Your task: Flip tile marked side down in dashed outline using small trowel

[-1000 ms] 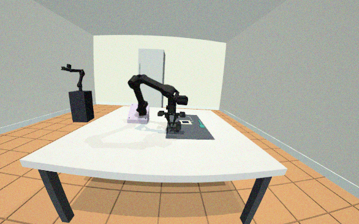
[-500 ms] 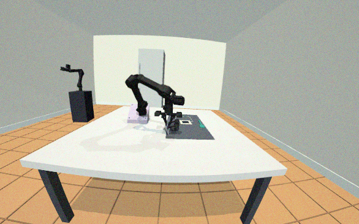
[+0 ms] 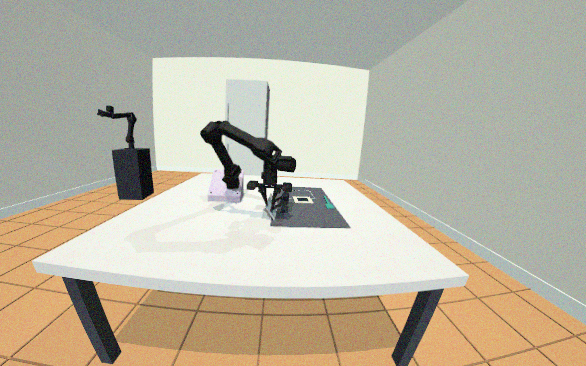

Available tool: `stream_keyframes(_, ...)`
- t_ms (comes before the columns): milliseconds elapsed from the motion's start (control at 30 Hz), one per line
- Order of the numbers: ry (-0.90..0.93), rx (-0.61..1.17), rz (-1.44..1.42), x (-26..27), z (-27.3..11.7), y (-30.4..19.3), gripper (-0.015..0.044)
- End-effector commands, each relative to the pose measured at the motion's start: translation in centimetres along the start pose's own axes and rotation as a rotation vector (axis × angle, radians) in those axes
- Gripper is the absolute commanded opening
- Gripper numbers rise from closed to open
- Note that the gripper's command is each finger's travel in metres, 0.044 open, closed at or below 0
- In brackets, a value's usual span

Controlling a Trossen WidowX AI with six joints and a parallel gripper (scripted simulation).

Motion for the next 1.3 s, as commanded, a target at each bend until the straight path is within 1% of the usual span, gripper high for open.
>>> stream_keyframes(0, 0.006, -0.005, -0.006, 0.7, 0.2, 0.1, 0.0100)
stream_keyframes(467, 0.002, -0.001, -0.002, 0.5, 0.0, 0.0, 0.0100)
stream_keyframes(1100, 0.003, -0.007, -0.004, -7.1, -1.6, 0.7, 0.0100)
stream_keyframes(1267, 0.003, -0.007, -0.004, -7.6, -1.7, 0.9, 0.0100)
Point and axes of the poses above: the point midway between the two fingers, 35 mm back from their tips, its own z axis out along the fingers, its own x axis across the jaws, y = z × x, the point moved 7 cm from there along -z, back along the fingers, and after that the axes turned 3 degrees about z, right-handed, at the moved point
